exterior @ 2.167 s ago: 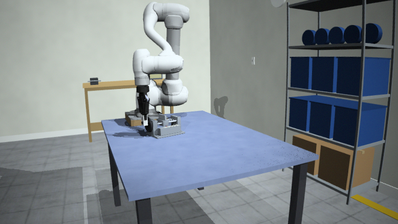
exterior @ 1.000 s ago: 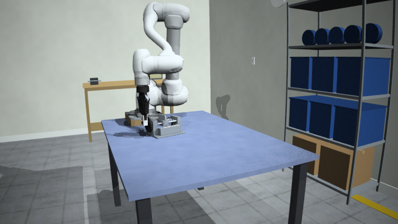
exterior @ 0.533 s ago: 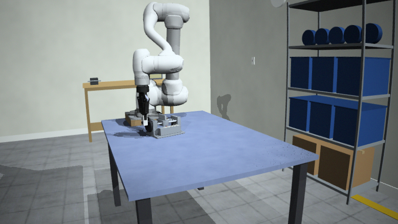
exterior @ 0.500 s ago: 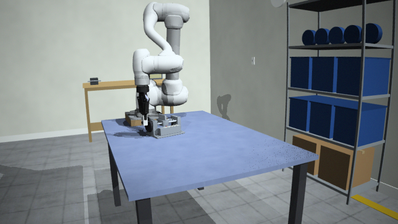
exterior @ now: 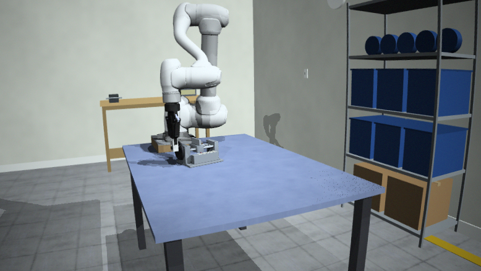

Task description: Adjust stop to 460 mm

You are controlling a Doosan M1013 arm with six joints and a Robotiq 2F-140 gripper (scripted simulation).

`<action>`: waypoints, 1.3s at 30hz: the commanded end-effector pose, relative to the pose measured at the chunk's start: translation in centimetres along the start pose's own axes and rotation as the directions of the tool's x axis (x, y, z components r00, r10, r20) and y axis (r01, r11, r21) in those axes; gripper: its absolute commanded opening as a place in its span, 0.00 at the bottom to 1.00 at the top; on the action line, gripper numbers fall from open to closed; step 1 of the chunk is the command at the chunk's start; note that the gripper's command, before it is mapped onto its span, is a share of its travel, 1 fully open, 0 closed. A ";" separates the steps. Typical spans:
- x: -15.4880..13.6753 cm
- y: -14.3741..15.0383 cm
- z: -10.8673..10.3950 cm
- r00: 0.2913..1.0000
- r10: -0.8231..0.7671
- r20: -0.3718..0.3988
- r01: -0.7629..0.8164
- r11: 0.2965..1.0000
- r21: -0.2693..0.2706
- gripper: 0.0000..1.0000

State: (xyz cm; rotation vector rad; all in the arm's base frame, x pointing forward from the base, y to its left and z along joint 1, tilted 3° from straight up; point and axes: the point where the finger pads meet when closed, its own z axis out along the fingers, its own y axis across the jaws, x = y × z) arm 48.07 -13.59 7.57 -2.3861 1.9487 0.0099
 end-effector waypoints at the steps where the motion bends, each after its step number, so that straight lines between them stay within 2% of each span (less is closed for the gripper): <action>1: 0.0 0.1 -0.1 1.000 0.000 0.000 0.000 1.000 -0.001 0.04; 39: 0.0 2.6 -0.9 1.000 0.000 0.000 0.000 1.000 -0.001 0.04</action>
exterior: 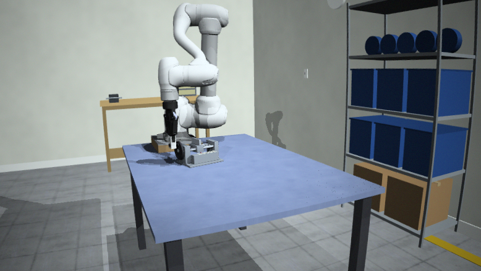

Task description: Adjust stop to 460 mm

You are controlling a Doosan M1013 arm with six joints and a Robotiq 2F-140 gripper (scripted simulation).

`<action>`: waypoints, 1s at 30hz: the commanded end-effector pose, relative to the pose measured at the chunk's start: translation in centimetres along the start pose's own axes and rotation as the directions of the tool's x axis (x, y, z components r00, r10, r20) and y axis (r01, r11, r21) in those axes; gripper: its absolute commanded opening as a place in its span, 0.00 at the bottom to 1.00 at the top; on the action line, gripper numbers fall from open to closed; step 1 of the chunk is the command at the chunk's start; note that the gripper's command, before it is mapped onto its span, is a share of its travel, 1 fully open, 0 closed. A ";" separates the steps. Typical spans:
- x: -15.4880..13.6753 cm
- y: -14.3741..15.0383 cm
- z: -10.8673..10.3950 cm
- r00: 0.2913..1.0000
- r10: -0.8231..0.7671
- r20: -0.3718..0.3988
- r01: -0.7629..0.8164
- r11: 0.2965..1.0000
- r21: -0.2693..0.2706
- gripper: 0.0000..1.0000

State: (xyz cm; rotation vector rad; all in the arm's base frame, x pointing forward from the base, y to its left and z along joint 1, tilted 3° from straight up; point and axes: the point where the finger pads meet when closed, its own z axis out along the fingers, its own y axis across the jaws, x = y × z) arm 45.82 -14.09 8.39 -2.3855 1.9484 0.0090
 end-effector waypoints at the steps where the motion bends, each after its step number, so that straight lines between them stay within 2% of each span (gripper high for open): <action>1: 0.0 0.3 0.0 1.000 -0.001 0.000 0.001 1.000 -0.002 0.04; 18: 0.0 2.7 1.3 1.000 -0.001 0.000 0.001 1.000 -0.002 0.04; 30: 0.0 3.5 3.6 1.000 -0.001 0.000 0.001 1.000 -0.002 0.04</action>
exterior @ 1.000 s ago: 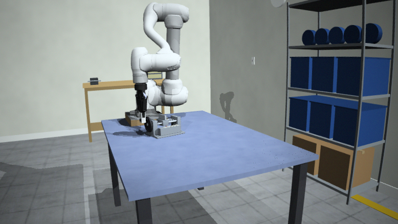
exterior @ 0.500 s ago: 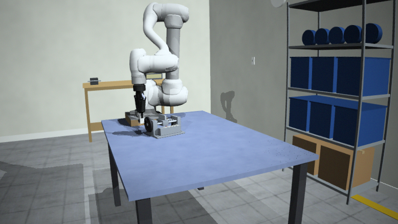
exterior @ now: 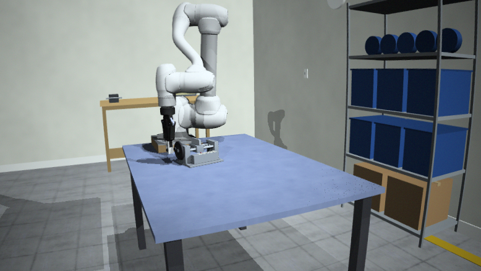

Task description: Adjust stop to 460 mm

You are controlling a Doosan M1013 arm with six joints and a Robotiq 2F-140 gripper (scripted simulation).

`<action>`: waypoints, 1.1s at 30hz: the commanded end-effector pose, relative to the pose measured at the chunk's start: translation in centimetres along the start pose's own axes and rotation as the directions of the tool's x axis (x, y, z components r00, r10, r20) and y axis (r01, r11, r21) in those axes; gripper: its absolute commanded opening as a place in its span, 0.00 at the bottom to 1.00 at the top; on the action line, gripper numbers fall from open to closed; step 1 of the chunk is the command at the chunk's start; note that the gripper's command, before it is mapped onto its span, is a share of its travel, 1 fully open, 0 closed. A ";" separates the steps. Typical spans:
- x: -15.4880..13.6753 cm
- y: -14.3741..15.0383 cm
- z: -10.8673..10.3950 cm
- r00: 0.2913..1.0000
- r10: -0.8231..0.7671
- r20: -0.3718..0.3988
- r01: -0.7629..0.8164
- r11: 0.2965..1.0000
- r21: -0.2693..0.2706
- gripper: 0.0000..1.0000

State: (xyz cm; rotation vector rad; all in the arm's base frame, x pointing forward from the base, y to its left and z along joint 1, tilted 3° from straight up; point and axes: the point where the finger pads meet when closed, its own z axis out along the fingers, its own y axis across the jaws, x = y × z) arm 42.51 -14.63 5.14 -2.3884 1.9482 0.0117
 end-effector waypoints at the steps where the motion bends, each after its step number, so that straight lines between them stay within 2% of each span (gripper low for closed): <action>1: 0.0 0.0 0.7 1.000 0.001 0.000 -0.001 1.000 0.001 0.04; 22: 0.0 -1.3 3.0 1.000 0.001 0.000 -0.001 1.000 0.001 0.04; 33: 0.0 -3.5 3.8 1.000 0.001 0.000 -0.001 1.000 0.001 0.04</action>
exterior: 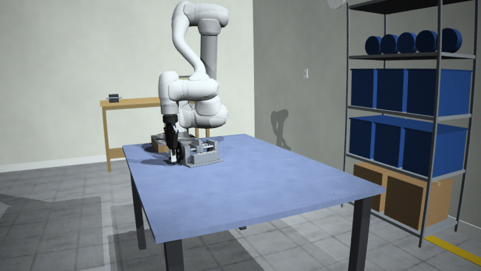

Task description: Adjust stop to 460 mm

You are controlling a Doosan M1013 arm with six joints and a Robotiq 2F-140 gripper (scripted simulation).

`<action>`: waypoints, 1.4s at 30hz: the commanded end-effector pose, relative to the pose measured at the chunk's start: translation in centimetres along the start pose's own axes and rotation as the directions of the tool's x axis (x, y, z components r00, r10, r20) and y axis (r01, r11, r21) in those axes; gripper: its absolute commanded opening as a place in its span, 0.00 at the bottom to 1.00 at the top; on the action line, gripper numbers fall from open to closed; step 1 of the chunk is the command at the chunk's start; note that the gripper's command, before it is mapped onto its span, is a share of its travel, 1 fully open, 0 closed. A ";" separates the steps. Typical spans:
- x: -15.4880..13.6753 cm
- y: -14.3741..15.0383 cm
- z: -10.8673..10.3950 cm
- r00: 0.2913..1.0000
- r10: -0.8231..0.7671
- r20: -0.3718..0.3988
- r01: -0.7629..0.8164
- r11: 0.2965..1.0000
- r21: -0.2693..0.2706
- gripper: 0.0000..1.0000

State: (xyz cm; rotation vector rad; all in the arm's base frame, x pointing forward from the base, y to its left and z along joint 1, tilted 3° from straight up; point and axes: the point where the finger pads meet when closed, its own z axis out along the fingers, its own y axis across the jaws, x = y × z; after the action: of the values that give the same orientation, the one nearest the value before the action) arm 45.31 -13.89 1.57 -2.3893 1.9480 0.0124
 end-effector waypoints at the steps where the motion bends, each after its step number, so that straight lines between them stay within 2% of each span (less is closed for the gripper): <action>1: 0.0 -1.1 0.0 1.000 0.001 0.000 -0.001 1.000 0.002 0.04; 9: 0.0 -2.8 -0.6 1.000 0.001 0.000 -0.001 1.000 0.002 0.04; 18: 0.0 -4.1 -3.1 1.000 0.001 0.000 -0.001 1.000 0.002 0.04; 34: 0.0 -3.0 -5.9 1.000 0.001 0.000 -0.001 1.000 0.002 0.04; 42: 0.0 -2.0 -6.5 1.000 0.001 0.000 -0.001 1.000 0.002 0.04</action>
State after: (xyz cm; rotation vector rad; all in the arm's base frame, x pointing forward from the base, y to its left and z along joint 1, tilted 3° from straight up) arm 47.50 -13.73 7.98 -2.3856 1.9486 0.0096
